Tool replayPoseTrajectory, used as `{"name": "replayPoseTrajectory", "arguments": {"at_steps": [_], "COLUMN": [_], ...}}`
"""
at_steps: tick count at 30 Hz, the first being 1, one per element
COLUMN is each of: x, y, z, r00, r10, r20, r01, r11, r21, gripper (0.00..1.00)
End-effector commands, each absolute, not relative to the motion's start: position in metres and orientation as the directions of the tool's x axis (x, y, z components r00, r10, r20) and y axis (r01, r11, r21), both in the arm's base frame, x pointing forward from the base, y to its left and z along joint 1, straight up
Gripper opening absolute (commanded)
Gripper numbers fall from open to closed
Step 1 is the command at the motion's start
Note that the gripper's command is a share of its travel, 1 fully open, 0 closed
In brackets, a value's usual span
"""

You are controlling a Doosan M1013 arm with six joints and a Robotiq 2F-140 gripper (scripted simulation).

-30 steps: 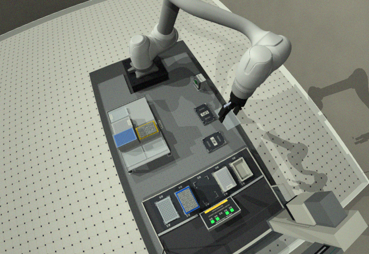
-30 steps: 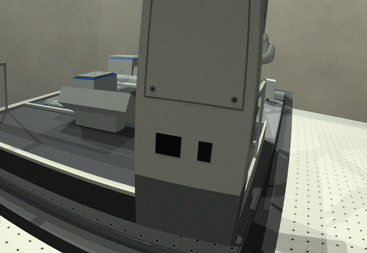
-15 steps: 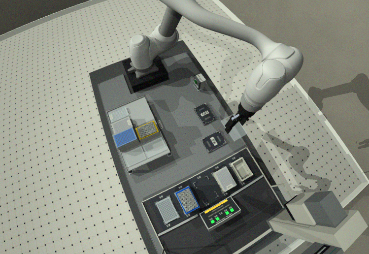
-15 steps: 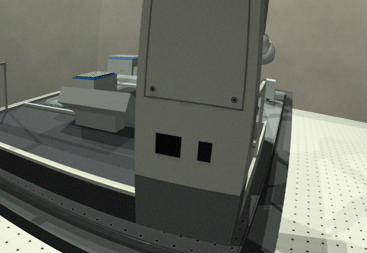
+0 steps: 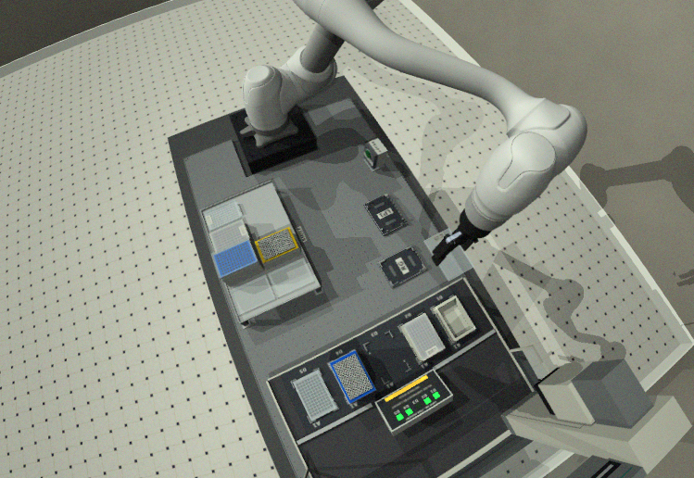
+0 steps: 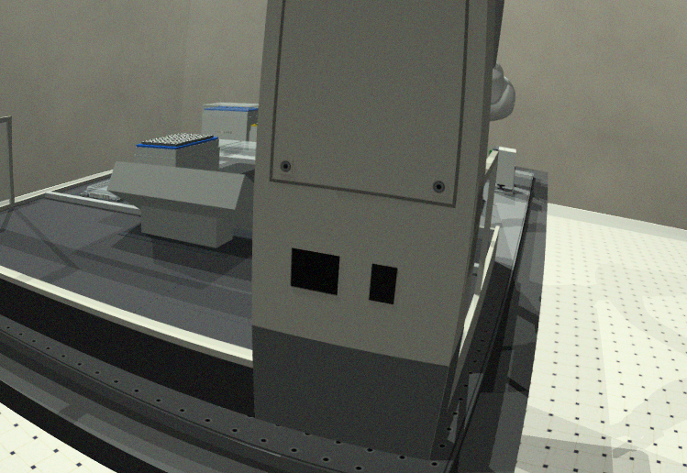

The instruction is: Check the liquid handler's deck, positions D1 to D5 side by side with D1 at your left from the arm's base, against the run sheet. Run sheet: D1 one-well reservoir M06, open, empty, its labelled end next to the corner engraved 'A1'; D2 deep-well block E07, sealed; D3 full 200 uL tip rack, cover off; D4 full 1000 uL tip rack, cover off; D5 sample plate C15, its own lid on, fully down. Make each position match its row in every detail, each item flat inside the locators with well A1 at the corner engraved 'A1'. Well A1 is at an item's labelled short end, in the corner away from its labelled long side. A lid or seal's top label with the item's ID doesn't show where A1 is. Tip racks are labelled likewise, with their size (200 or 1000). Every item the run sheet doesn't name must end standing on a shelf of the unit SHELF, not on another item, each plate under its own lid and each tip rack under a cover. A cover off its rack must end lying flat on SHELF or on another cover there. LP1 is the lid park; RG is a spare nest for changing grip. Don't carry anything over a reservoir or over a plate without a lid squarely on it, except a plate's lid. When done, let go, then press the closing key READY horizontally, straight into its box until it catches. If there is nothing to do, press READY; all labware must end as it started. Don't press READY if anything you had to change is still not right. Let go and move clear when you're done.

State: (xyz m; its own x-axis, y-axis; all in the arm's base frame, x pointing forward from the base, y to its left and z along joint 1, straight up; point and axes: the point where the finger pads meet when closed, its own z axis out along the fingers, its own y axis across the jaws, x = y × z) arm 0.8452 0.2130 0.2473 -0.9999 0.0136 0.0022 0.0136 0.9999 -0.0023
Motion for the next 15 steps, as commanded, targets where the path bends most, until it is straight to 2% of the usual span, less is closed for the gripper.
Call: {"name": "replayPoseTrajectory", "arguments": {"at_steps": [1,15], "x": [0.8454,0.8454], "y": [0.2133,0.2133], "z": [0.2487,0.2487], "r00": [-0.998,-0.953], "r10": [0.068,0.303], "r20": [0.001,0.000], "r01": [0.068,0.303], "r11": [0.998,0.953], "r21": [-0.001,-0.002], "gripper": [0.10,0.10]}}
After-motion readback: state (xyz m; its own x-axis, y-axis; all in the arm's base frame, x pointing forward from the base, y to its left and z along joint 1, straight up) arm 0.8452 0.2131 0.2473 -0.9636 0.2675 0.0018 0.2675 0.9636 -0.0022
